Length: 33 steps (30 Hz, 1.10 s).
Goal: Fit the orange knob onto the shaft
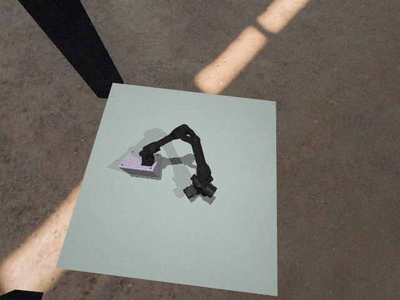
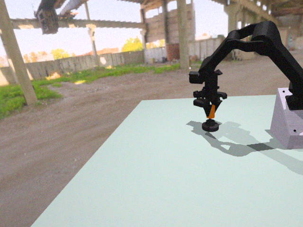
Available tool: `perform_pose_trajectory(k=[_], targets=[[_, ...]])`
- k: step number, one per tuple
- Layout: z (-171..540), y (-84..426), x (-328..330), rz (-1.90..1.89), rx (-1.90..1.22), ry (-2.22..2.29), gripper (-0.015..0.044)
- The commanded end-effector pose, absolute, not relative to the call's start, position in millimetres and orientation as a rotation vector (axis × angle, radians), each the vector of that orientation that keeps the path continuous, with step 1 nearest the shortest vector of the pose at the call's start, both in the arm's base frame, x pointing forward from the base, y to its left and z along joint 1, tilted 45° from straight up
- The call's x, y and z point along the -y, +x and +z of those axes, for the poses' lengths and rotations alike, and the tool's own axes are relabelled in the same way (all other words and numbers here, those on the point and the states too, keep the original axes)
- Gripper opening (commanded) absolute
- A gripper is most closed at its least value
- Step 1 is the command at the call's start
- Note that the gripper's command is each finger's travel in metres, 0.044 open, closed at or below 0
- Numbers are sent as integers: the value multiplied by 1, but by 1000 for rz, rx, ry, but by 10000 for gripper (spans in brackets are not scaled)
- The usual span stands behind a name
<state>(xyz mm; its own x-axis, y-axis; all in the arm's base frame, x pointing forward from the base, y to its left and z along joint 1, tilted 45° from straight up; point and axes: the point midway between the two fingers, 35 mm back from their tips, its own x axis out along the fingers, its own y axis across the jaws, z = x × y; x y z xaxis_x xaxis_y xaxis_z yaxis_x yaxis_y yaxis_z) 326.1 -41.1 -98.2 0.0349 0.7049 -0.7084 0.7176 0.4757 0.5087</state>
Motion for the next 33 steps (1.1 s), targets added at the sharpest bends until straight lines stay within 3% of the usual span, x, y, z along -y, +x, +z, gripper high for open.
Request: perform_pose_trajectory(k=[1,33], targets=[[-98,326,41,-115,-1694,1323,0],[-101,326,38,-124,-1696,1331,0]])
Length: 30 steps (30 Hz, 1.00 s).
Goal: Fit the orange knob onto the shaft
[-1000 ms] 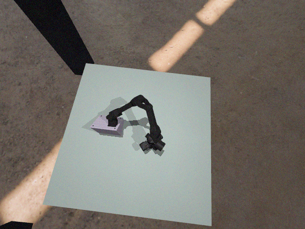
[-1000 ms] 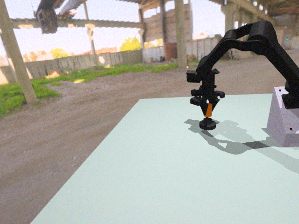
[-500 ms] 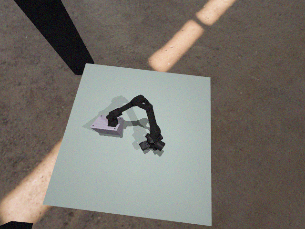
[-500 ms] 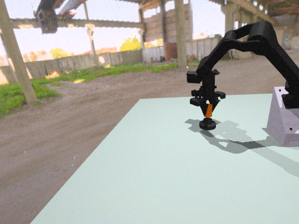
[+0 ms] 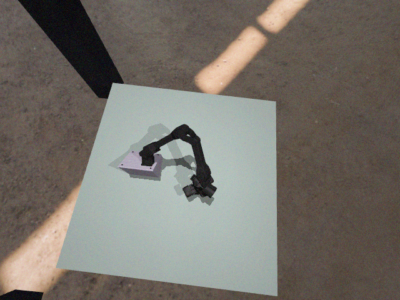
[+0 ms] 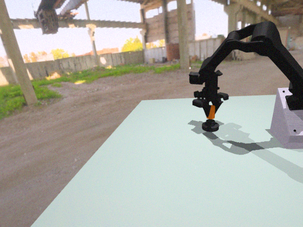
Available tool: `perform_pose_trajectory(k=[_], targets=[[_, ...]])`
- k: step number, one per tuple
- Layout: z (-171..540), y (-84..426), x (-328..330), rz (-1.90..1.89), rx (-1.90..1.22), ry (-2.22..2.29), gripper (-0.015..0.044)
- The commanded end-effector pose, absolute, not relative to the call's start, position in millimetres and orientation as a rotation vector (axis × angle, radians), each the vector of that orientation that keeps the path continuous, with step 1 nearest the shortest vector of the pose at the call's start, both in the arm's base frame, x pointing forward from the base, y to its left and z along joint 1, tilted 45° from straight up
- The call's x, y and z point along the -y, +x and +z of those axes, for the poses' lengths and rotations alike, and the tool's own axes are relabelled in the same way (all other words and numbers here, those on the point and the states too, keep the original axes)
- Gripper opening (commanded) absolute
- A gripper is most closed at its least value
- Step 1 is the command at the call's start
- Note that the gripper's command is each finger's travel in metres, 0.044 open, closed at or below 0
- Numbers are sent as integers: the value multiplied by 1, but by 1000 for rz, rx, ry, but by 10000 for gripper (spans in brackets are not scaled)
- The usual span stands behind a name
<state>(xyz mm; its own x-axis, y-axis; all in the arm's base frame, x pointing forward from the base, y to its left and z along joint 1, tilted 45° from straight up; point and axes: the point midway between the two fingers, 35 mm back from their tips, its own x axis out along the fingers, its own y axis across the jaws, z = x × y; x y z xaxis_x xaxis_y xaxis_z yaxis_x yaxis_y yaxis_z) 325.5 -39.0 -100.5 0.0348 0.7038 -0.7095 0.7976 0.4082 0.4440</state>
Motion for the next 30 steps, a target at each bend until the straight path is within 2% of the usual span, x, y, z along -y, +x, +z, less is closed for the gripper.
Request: perform_pose_trajectory(k=[1,7,14,30], targets=[[-101,326,38,-124,-1696,1331,0],[-97,326,42,-132,-1697,1337,0],[-99,326,41,-309,-1719,1484,0],[-100,326,39,-309,-1719,1484,0]])
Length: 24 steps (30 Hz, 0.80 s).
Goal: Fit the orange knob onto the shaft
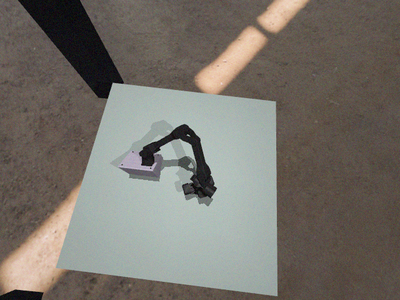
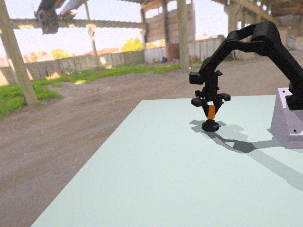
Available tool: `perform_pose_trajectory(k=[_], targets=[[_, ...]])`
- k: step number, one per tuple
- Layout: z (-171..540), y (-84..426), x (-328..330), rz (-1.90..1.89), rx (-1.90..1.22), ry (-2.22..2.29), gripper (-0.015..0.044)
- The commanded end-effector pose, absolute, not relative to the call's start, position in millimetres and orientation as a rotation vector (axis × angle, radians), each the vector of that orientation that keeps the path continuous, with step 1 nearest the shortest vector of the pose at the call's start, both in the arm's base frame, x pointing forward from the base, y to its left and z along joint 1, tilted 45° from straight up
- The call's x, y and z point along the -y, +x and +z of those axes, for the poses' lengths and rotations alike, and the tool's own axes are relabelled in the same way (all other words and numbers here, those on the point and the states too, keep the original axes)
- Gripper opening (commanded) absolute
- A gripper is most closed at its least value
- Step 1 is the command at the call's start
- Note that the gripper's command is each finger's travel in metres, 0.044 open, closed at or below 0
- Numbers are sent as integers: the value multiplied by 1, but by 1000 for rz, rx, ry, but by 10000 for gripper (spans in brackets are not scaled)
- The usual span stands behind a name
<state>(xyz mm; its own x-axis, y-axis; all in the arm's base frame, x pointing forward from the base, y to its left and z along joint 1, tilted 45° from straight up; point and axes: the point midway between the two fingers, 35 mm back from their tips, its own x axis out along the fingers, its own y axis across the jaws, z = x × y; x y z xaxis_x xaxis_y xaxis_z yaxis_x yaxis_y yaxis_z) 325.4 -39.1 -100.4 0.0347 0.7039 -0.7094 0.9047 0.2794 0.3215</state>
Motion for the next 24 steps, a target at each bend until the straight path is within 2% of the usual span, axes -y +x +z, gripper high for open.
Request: perform_pose_trajectory(k=[1,24], targets=[[-100,326,39,-309,-1719,1484,0],[-97,326,42,-387,-1725,1545,0]])
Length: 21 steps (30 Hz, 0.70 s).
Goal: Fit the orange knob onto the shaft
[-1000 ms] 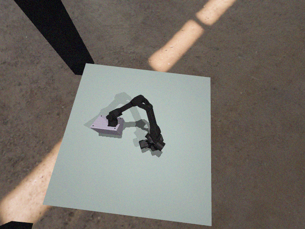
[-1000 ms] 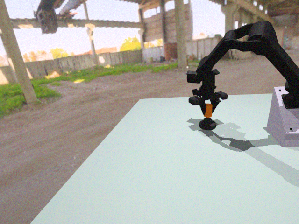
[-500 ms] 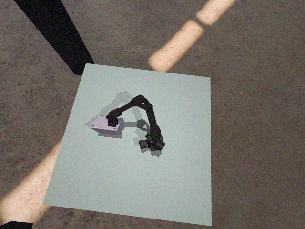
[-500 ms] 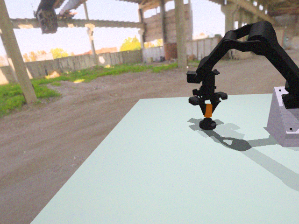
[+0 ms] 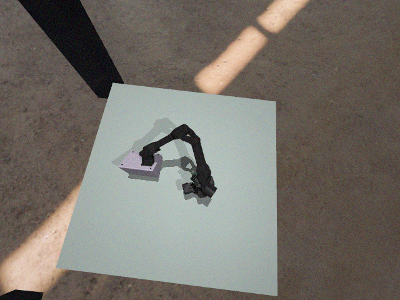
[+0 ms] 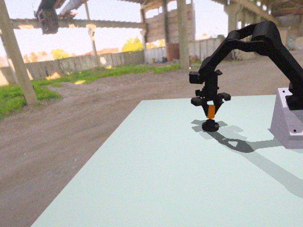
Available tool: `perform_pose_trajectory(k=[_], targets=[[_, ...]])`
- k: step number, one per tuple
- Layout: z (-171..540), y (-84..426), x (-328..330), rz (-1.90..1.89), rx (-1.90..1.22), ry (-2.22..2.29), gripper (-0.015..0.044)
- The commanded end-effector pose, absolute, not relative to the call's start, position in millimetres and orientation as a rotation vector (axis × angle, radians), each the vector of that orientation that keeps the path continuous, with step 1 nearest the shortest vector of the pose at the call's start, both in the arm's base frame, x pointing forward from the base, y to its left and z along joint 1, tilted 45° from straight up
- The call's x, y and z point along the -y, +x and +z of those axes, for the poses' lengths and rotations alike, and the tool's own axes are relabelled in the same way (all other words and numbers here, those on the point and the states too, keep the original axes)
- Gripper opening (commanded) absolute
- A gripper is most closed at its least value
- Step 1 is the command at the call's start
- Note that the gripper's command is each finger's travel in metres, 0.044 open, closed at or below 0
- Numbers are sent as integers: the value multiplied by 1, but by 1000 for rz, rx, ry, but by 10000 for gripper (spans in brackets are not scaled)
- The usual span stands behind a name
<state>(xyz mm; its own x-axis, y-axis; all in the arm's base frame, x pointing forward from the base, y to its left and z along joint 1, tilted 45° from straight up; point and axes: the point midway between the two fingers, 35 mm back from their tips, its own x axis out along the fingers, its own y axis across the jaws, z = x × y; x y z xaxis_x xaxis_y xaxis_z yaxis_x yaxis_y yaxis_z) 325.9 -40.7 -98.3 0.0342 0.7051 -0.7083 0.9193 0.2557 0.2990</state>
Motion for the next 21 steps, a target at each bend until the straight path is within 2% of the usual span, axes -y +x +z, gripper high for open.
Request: perform_pose_trajectory(k=[1,21], targets=[[-98,326,42,-422,-1727,1572,0],[-100,326,39,-502,-1729,1632,0]])
